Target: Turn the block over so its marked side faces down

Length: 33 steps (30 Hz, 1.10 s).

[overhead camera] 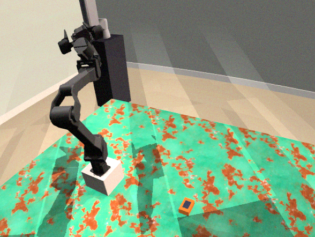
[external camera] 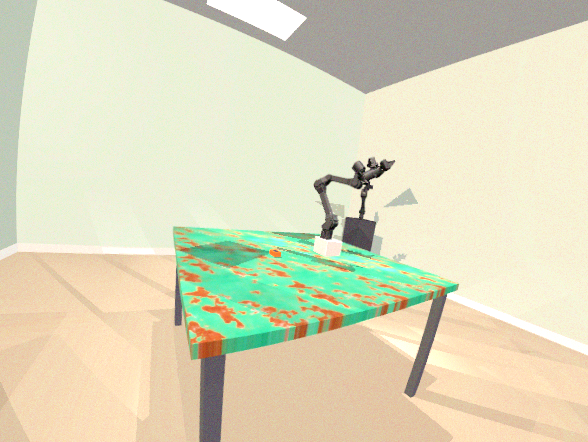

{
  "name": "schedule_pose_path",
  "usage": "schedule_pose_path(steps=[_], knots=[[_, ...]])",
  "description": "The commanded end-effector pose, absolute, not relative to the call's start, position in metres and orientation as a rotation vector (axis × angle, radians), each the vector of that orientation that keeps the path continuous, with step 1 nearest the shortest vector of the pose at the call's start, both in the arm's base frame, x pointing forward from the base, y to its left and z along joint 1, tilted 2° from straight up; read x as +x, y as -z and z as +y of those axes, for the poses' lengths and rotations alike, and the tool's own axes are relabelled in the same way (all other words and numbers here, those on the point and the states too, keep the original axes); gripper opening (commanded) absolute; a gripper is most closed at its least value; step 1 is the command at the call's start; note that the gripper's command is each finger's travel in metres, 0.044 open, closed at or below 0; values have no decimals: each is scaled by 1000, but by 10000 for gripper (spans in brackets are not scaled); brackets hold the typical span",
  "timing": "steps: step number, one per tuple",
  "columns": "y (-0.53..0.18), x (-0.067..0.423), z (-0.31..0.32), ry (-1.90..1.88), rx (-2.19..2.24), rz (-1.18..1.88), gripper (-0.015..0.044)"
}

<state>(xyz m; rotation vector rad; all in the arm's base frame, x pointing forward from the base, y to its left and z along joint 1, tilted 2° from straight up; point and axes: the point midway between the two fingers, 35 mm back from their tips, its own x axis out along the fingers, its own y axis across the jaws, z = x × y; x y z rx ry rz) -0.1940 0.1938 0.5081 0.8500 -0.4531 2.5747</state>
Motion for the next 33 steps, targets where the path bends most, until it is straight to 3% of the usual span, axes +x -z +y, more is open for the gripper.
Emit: schedule_pose_path(steps=[1, 10, 18, 33], knots=[[-507, -193, 196, -2568, 843, -451, 426], [-460, -148, 305, -2294, 532, -243, 440], [-407, -63, 381, -1997, 303, -38, 440], [-300, 101, 420, -1538, 71, 333, 440]])
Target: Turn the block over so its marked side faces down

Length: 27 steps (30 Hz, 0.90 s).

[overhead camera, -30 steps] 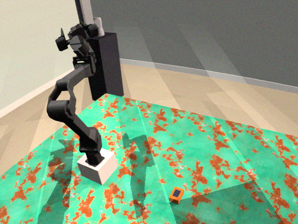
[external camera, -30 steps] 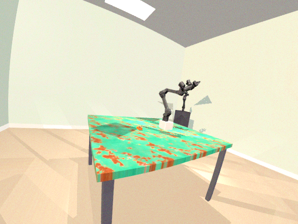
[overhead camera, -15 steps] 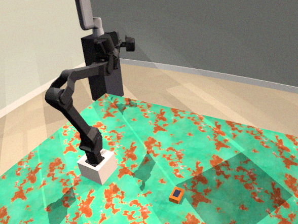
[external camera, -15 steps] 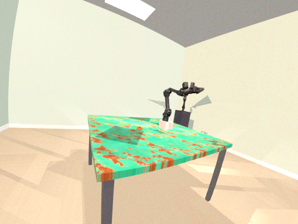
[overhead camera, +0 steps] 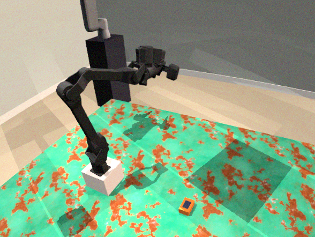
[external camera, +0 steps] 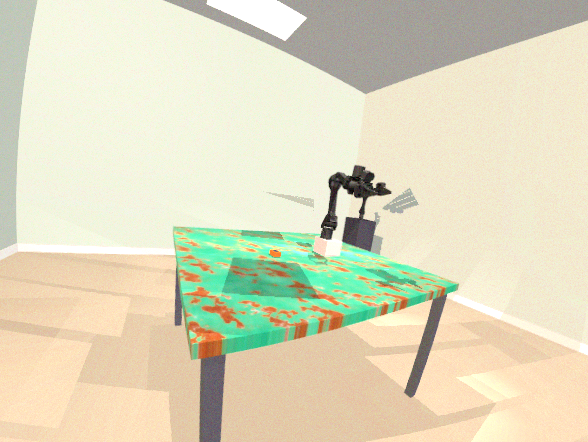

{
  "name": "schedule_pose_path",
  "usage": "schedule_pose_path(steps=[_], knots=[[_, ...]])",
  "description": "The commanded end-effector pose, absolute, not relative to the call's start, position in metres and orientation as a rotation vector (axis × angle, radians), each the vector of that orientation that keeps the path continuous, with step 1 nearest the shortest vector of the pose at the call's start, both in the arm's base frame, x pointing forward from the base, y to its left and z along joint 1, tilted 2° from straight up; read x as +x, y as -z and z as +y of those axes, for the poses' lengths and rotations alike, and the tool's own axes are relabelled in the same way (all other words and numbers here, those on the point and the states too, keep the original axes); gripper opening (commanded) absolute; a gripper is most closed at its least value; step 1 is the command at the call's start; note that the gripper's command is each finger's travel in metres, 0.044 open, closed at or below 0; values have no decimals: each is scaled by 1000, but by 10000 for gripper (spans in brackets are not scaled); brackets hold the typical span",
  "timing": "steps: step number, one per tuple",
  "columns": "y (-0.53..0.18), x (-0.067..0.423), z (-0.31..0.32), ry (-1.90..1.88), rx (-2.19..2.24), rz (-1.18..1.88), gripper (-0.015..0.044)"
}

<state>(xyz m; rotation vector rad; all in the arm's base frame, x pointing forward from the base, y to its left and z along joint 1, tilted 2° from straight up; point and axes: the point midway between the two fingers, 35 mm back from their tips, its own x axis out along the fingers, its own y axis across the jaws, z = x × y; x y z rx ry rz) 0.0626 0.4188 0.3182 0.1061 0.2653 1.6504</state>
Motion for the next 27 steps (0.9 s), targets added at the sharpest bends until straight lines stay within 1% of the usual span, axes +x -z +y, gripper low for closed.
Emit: schedule_pose_path(steps=[1, 8, 15, 21, 27], knots=[[-290, 116, 419, -1494, 59, 366, 440], [-226, 214, 389, -1182, -12, 600, 440], [-158, 296, 325, -851, -73, 854, 440], [-105, 346, 247, -567, -97, 1088, 440], [-60, 370, 157, -297, -95, 1336, 440]])
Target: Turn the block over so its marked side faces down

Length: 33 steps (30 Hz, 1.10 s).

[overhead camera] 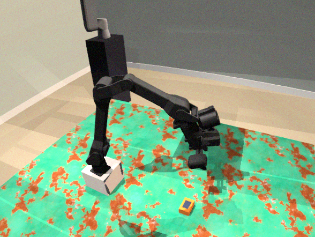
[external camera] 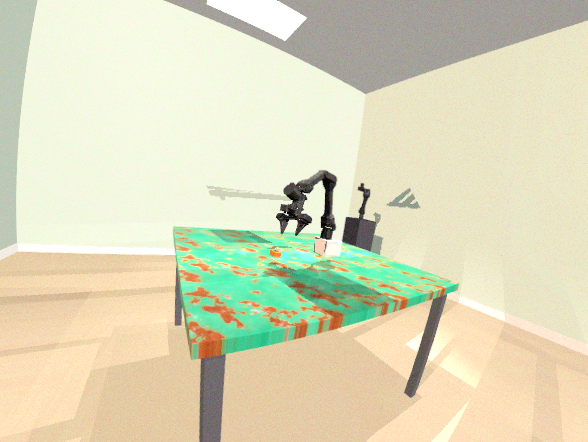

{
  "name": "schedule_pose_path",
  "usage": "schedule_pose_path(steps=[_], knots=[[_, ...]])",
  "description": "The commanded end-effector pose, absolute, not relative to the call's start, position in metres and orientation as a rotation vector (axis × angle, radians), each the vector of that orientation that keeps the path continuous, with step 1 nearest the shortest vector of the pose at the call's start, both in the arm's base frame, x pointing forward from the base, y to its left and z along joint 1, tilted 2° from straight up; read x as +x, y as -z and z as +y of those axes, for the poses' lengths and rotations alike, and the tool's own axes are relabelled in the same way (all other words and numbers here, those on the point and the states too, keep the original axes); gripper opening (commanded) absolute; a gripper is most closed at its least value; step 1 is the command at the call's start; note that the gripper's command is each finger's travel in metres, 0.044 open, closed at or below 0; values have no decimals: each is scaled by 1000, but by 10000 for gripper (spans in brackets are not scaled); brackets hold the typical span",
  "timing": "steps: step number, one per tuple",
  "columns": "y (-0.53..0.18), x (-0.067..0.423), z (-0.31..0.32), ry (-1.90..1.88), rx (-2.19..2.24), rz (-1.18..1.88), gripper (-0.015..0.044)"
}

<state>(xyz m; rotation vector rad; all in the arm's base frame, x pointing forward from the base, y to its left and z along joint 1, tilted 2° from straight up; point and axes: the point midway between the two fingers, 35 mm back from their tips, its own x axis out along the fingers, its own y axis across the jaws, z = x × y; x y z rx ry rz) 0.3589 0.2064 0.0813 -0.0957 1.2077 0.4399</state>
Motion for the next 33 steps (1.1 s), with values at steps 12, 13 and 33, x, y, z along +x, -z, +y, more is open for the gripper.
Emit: schedule_pose_path(steps=[12, 13, 33], knots=[[-30, 367, 74, -82, -70, 1570, 440], [-27, 367, 74, -82, -70, 1570, 440], [22, 365, 74, -82, -70, 1571, 440]])
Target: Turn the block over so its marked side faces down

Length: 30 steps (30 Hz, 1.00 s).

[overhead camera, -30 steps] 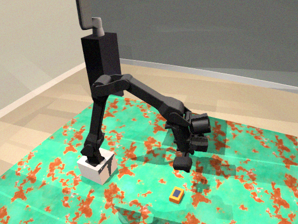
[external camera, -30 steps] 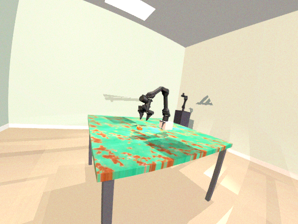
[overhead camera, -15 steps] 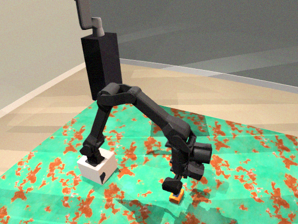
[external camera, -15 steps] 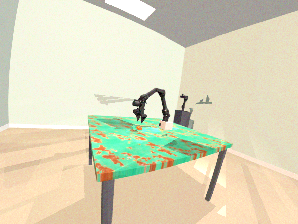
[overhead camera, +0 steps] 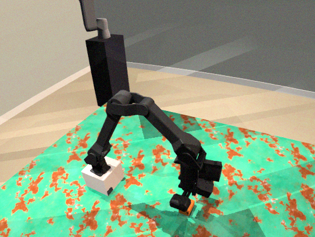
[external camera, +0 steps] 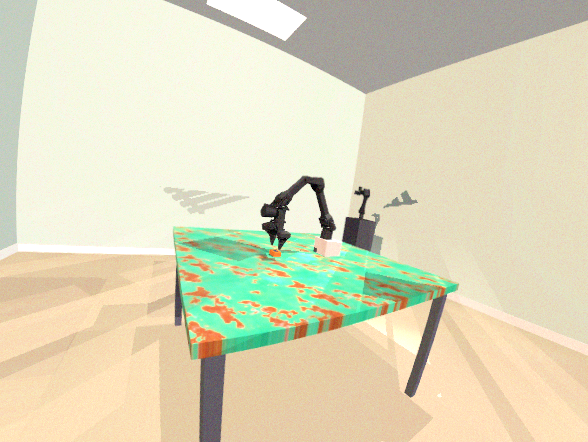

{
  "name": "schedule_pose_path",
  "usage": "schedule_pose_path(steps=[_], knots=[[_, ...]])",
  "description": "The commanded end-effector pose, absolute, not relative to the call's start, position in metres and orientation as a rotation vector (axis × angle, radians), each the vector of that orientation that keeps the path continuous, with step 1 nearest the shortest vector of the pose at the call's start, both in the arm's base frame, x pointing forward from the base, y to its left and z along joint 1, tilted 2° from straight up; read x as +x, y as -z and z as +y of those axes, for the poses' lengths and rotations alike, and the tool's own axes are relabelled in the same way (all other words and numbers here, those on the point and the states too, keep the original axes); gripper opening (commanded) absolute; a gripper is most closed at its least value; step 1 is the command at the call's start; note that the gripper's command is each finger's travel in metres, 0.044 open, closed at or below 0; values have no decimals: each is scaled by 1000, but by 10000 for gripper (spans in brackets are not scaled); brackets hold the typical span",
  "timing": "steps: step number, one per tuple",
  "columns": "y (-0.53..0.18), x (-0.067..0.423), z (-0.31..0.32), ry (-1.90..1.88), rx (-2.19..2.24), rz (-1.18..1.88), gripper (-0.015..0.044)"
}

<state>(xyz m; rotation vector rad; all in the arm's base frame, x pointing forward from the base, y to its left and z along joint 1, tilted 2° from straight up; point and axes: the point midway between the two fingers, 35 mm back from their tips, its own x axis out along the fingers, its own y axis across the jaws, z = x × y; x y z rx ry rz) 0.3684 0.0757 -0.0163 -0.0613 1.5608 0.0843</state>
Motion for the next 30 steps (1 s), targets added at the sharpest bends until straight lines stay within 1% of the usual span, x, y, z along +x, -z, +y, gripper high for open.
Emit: schedule_pose_path(steps=[1, 21, 27, 30], knots=[[24, 365, 74, -82, -70, 1571, 440], [52, 365, 75, -82, -70, 1571, 440], [52, 365, 75, -82, -70, 1571, 282], [52, 365, 75, -82, -70, 1571, 262]])
